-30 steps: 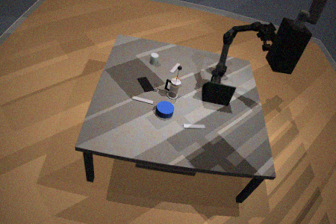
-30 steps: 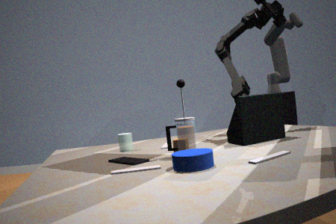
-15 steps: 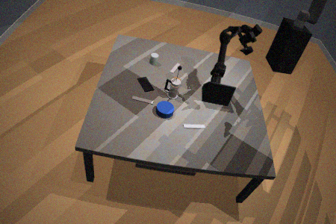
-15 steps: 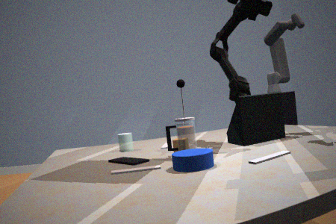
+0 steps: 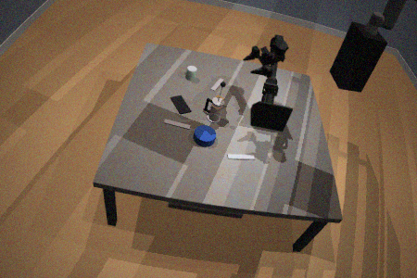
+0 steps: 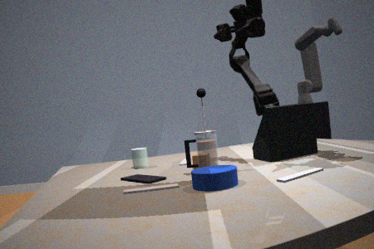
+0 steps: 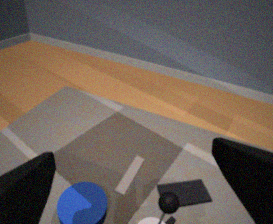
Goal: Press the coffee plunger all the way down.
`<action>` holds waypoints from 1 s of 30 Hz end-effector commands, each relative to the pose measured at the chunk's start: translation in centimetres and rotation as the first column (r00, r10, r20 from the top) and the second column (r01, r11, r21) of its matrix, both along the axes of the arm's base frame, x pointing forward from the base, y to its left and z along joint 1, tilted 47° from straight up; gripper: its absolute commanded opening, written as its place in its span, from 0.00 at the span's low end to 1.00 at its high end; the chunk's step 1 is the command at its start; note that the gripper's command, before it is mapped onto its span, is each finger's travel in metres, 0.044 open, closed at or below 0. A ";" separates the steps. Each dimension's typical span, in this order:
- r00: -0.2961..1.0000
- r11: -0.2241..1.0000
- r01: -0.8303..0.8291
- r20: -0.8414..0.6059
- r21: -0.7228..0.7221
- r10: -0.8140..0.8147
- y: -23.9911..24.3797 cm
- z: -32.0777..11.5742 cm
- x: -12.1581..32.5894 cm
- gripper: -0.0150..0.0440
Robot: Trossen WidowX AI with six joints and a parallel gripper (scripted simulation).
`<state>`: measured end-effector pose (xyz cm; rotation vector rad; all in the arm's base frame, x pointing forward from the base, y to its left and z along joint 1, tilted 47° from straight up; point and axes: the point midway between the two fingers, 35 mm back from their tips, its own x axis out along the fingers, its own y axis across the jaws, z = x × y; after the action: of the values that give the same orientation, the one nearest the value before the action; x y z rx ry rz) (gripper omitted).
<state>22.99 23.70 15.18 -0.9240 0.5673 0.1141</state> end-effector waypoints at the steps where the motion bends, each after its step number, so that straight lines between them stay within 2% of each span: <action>1: 0.971 0.972 0.234 0.035 0.038 -0.235 -6.5 -2.3 2.7 1.00; 4: 0.939 0.939 0.338 0.053 0.056 -0.341 -9.7 -3.4 3.6 1.00; 9: 0.935 0.936 0.348 0.056 0.059 -0.351 -10.5 -4.0 3.7 1.00; 16: 0.934 0.935 0.349 0.061 0.058 -0.353 -14.2 -7.4 3.1 1.00; 30: 0.933 0.934 0.352 0.059 0.059 -0.356 -14.7 -8.0 4.2 1.00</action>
<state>26.88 9.39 7.70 -0.7569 0.6472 -0.2312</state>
